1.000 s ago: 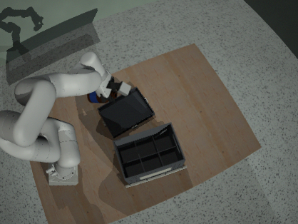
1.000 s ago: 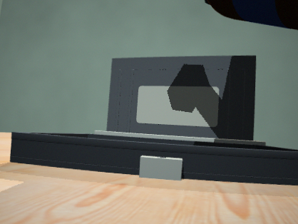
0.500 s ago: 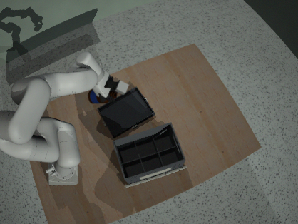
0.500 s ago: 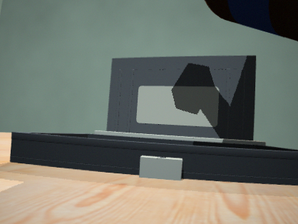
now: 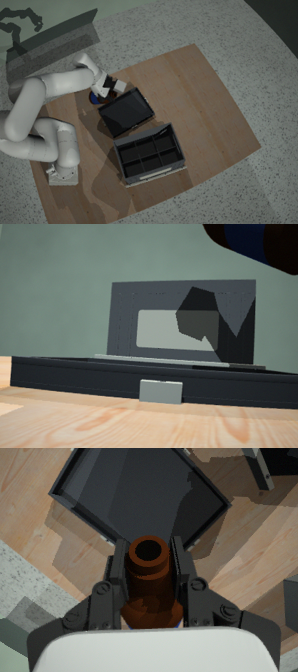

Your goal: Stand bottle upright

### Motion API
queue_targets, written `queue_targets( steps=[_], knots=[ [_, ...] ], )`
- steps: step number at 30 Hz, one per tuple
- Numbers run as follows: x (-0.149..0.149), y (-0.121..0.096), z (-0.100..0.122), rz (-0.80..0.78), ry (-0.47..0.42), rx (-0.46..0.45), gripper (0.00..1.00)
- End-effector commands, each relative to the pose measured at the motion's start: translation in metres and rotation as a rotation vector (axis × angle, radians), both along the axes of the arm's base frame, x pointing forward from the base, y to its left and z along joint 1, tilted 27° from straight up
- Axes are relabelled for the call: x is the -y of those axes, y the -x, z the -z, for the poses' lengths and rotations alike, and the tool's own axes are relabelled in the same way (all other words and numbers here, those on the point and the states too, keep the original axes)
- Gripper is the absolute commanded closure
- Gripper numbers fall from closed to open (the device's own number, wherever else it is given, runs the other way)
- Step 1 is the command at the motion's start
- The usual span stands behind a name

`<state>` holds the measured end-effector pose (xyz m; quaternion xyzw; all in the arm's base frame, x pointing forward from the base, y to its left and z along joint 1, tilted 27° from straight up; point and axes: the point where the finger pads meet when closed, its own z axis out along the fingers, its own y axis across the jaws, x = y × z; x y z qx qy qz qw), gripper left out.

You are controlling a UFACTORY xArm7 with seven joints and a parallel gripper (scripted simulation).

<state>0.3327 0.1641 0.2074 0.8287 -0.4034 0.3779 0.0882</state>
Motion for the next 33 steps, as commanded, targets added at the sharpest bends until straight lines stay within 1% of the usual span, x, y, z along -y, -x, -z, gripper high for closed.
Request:
queue_targets(
  steps=[1, 23, 33],
  knots=[
    [-0.0012, -0.0004, -0.0011, 0.000, 0.004, 0.008, 1.00],
    [-0.0013, -0.0004, -0.0011, 0.000, 0.008, 0.011, 1.00],
    [-0.0018, -0.0001, -0.0016, 0.006, 0.036, 0.037, 1.00]
  ],
)
